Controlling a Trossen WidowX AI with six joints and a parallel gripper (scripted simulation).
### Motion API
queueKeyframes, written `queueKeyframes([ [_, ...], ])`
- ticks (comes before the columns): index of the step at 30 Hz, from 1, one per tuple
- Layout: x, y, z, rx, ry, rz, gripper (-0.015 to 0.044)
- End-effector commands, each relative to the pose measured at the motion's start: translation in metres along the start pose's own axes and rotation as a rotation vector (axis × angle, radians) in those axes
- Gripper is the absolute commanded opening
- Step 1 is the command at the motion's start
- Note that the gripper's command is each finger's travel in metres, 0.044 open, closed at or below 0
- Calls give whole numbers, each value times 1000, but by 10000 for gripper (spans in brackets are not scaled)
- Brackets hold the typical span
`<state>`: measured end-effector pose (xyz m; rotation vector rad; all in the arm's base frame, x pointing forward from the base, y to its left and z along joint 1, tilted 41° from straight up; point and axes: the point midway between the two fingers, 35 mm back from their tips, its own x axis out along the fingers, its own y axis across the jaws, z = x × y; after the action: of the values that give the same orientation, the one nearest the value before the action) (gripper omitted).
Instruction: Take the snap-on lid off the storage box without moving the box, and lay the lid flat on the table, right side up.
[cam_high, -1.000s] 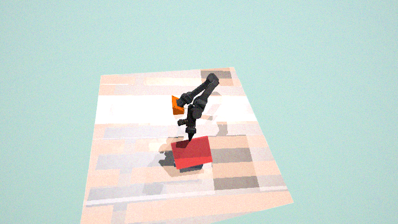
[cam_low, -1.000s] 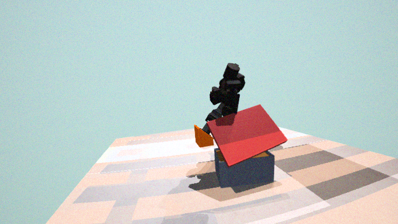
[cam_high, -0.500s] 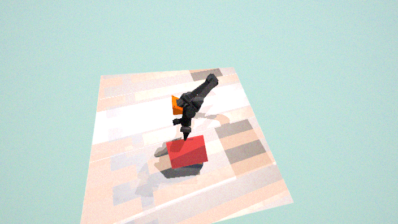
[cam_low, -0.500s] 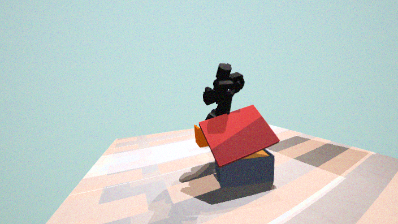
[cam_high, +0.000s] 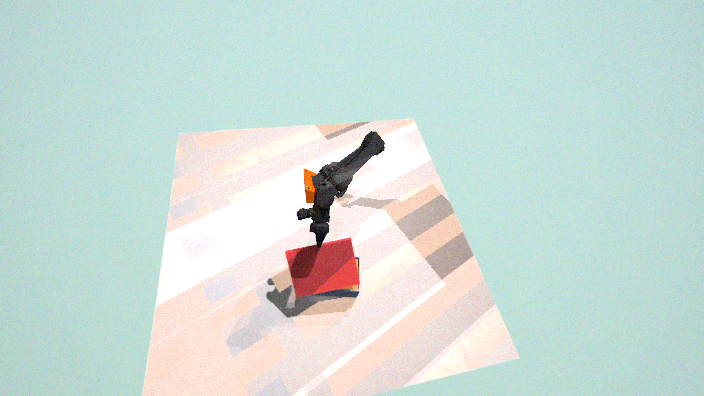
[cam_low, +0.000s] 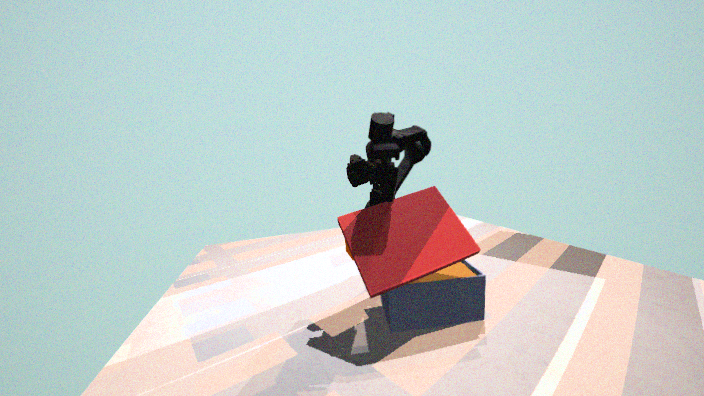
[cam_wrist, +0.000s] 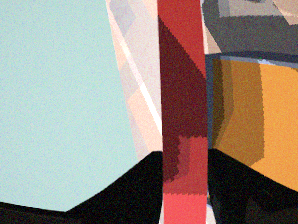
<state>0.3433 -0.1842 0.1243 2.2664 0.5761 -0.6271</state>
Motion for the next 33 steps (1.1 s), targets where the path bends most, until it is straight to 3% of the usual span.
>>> queueKeyframes([
  [1,-2,1,11,-4,0,8,0],
  [33,-6,-1,75,-7,-2,8,0],
])
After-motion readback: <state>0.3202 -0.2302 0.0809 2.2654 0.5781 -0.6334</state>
